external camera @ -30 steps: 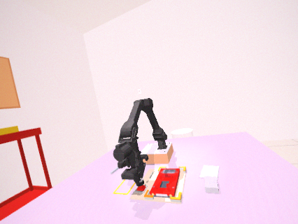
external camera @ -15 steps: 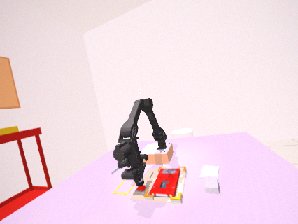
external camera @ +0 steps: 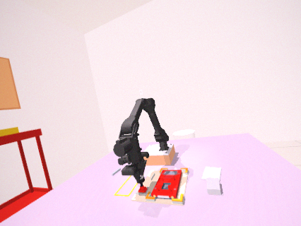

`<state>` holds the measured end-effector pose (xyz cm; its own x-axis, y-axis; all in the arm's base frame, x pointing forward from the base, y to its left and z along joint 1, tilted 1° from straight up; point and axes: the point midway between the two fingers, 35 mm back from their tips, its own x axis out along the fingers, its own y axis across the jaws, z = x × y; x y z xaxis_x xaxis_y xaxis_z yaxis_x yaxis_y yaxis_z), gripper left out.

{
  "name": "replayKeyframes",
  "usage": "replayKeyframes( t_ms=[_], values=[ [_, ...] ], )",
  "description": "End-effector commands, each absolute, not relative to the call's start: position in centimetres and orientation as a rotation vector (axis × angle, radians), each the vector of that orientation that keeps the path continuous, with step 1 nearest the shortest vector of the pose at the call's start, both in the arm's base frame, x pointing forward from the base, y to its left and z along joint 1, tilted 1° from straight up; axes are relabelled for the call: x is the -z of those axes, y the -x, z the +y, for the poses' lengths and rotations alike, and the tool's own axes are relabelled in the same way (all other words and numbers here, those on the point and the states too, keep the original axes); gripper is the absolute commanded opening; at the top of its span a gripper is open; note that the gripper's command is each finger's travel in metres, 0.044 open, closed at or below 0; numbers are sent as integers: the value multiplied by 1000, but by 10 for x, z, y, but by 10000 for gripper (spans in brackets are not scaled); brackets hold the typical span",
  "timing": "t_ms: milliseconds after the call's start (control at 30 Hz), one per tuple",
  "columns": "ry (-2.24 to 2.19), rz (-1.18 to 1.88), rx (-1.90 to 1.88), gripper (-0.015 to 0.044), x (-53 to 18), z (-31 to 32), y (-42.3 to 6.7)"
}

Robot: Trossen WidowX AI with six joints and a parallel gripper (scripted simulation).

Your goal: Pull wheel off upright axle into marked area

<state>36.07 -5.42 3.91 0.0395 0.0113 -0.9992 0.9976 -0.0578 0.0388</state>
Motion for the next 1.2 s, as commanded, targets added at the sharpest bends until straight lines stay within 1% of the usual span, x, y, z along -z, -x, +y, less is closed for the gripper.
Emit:
replayKeyframes(
  t_ms=[0,733,1067,1167],
  values=[
    [-1282,1158,1214,0,-42,-54,-361],
    [-1284,1157,1213,0,-50,-54,-361],
    [-1285,1157,1213,0,-84,-55,-357],
    [-1282,1157,1216,0,-77,-56,-357]
  ],
)
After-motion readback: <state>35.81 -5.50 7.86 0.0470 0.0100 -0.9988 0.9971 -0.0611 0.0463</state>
